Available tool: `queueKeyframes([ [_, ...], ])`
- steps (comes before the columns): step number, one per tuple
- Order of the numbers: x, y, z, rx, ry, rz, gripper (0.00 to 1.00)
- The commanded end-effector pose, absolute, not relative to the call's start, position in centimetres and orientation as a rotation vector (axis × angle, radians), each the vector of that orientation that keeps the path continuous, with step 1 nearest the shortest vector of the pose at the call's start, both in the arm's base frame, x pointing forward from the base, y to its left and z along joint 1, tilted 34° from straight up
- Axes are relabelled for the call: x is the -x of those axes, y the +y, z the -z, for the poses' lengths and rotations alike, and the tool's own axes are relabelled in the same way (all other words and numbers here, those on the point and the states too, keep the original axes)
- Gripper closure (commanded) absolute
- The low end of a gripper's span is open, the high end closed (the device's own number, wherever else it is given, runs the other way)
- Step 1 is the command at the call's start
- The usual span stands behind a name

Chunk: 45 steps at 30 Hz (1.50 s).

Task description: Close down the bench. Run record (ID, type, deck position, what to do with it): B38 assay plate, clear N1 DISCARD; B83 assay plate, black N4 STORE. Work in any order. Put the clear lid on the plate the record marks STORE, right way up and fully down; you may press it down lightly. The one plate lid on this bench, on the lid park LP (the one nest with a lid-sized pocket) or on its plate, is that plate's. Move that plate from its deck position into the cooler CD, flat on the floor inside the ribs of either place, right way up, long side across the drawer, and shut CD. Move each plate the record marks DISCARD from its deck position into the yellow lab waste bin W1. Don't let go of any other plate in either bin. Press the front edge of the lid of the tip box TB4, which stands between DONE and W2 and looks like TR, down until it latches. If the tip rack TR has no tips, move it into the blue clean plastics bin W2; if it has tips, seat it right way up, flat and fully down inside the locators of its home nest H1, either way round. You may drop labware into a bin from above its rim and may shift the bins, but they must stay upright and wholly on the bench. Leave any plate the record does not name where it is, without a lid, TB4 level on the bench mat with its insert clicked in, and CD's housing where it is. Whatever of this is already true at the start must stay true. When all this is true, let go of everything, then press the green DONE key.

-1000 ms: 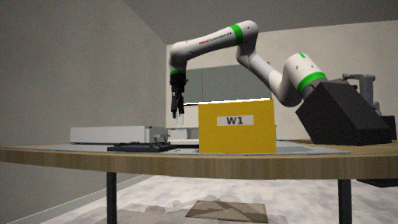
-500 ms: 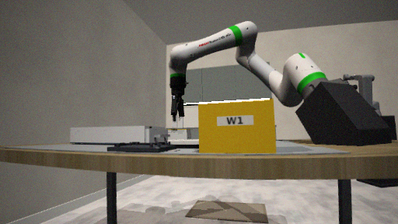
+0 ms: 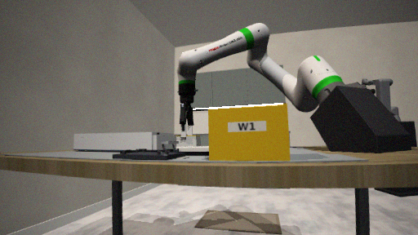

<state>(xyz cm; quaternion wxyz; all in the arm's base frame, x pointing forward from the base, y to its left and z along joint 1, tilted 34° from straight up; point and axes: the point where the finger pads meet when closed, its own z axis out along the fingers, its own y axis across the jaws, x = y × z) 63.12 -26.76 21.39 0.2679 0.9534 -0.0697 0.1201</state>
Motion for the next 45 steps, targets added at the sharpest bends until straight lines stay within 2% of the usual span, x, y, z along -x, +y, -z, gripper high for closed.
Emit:
queueKeyframes([
  [1,-63.2,-26.9,-21.1,-2.572,-0.188,-0.325,0.34],
  [34,-63.7,-28.3,-19.0,-2.572,-0.188,-0.325,0.34],
  [45,-63.7,-28.3,-19.0,-2.572,-0.188,-0.325,0.38],
])
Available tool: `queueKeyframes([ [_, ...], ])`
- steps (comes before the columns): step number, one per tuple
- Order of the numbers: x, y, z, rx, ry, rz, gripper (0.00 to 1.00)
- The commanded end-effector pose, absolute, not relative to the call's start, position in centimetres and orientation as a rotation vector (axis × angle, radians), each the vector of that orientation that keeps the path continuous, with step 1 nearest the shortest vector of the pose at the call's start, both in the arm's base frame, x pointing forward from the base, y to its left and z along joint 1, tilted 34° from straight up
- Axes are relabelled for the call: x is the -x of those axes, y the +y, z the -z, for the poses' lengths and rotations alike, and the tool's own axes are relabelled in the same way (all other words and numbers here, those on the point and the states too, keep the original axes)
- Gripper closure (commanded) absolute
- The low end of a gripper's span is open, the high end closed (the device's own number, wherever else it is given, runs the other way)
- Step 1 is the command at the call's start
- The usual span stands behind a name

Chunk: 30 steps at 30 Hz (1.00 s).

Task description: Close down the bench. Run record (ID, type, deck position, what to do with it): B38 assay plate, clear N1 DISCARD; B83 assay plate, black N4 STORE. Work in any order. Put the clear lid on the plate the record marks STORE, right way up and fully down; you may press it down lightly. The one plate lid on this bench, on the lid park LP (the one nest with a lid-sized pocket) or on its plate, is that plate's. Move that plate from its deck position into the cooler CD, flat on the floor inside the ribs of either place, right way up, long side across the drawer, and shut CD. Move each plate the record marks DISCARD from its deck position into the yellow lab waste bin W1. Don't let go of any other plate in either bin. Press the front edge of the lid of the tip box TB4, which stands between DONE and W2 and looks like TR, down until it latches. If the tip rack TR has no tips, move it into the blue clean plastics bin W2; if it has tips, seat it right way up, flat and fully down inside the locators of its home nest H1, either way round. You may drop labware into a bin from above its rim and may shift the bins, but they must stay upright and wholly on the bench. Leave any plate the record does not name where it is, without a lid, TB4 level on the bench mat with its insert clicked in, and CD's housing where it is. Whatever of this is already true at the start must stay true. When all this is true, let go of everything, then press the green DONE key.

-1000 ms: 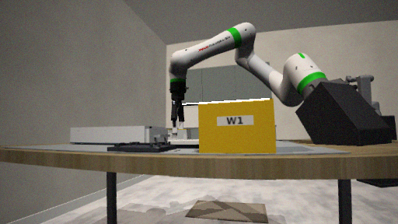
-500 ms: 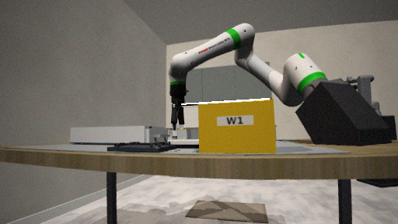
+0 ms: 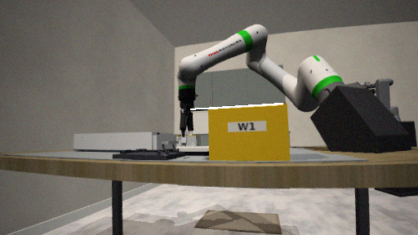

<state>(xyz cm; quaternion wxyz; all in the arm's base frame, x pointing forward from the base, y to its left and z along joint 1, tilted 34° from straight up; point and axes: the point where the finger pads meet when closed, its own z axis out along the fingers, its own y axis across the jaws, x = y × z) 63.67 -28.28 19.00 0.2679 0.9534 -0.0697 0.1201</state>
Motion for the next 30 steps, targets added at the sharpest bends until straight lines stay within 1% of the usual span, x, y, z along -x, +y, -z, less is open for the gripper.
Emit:
queueKeyframes([
  [1,-63.69,-28.27,-19.03,-2.572,-0.188,-0.325,0.38],
  [17,-63.69,-28.27,-19.03,-2.572,-0.188,-0.325,0.45],
  [18,-63.69,-28.27,-19.03,-2.572,-0.188,-0.325,1.0],
  [30,-63.69,-28.27,-19.03,-2.572,-0.188,-0.325,1.0],
])
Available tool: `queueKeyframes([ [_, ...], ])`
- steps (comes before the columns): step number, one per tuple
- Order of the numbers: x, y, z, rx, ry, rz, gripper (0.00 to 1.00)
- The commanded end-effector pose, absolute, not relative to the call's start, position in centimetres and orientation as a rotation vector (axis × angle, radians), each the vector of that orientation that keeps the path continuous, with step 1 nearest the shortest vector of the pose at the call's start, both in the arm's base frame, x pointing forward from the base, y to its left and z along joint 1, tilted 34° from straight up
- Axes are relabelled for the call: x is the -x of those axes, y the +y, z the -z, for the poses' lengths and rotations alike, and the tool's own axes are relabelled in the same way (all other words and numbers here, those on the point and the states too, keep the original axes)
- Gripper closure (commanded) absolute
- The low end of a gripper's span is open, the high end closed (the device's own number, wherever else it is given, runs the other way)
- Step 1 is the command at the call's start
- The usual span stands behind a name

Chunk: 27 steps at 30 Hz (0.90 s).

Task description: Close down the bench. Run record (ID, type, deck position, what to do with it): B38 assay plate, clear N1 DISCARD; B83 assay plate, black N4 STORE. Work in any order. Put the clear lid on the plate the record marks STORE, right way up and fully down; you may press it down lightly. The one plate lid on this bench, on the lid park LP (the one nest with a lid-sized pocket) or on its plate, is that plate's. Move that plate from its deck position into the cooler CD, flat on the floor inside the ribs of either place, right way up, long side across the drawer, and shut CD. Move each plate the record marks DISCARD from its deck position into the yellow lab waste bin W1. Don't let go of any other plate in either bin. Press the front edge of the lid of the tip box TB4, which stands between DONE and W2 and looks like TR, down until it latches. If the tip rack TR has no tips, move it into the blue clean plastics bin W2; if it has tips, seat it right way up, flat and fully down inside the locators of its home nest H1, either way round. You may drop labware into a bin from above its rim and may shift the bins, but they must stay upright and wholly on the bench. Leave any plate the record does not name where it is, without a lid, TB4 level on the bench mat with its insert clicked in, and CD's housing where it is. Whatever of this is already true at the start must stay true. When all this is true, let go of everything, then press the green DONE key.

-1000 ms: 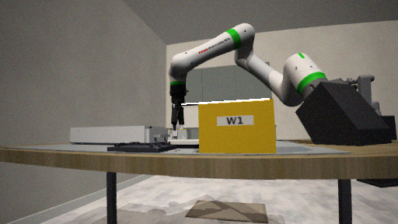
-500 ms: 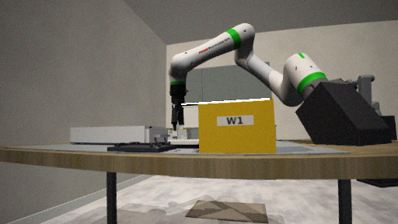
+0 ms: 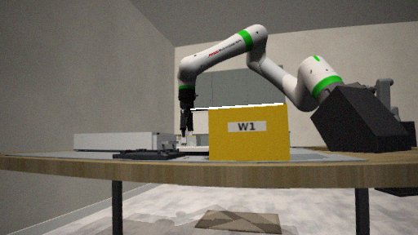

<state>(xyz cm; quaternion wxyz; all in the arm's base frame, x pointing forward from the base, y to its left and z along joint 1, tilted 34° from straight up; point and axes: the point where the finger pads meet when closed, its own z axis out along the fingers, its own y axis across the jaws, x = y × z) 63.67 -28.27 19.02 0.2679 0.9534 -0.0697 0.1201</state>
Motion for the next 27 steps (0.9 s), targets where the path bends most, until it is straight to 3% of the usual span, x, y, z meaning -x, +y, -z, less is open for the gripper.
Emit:
queueKeyframes([
  [1,-63.69,-28.27,-19.03,-2.572,-0.188,-0.325,1.0],
  [27,-63.62,-28.08,-19.33,-2.572,-0.188,-0.325,1.0],
])
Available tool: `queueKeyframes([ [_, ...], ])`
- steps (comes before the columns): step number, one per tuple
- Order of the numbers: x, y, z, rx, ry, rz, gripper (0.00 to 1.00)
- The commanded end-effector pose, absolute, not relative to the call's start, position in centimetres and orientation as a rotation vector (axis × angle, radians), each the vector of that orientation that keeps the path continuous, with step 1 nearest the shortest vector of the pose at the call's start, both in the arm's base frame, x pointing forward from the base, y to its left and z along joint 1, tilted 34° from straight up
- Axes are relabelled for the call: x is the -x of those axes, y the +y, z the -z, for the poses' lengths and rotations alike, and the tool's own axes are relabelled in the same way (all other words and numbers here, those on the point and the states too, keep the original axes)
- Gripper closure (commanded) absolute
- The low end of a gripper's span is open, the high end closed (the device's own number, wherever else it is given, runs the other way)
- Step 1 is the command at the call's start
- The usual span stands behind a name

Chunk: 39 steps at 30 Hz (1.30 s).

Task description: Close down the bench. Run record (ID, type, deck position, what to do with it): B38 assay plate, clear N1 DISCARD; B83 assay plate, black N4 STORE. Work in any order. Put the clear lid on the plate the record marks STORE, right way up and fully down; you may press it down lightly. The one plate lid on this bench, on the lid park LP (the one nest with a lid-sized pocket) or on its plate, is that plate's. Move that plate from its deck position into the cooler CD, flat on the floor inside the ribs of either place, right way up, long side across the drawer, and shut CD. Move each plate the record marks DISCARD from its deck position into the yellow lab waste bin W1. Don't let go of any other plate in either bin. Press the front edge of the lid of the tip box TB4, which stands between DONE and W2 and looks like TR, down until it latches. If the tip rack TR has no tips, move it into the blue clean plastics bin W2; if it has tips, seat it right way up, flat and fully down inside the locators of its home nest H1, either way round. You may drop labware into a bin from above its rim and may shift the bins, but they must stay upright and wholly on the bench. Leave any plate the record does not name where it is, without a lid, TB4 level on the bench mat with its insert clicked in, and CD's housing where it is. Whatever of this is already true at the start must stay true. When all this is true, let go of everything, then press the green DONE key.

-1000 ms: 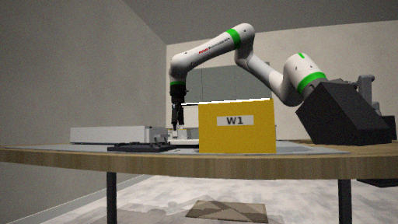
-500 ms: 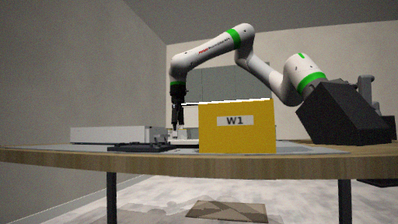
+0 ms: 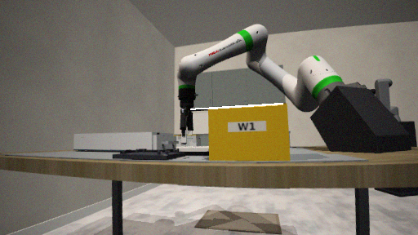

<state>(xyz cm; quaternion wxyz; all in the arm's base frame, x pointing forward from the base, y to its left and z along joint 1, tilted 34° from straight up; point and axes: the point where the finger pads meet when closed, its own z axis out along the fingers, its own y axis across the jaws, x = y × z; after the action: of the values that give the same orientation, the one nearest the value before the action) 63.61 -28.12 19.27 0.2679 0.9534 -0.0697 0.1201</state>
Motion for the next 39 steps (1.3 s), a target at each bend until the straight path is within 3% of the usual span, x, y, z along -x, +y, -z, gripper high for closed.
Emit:
queueKeyframes([
  [1,-63.6,-28.1,-19.4,-2.572,-0.188,-0.325,1.0],
  [39,-63.1,-26.6,-21.7,-2.572,-0.188,-0.325,1.0],
])
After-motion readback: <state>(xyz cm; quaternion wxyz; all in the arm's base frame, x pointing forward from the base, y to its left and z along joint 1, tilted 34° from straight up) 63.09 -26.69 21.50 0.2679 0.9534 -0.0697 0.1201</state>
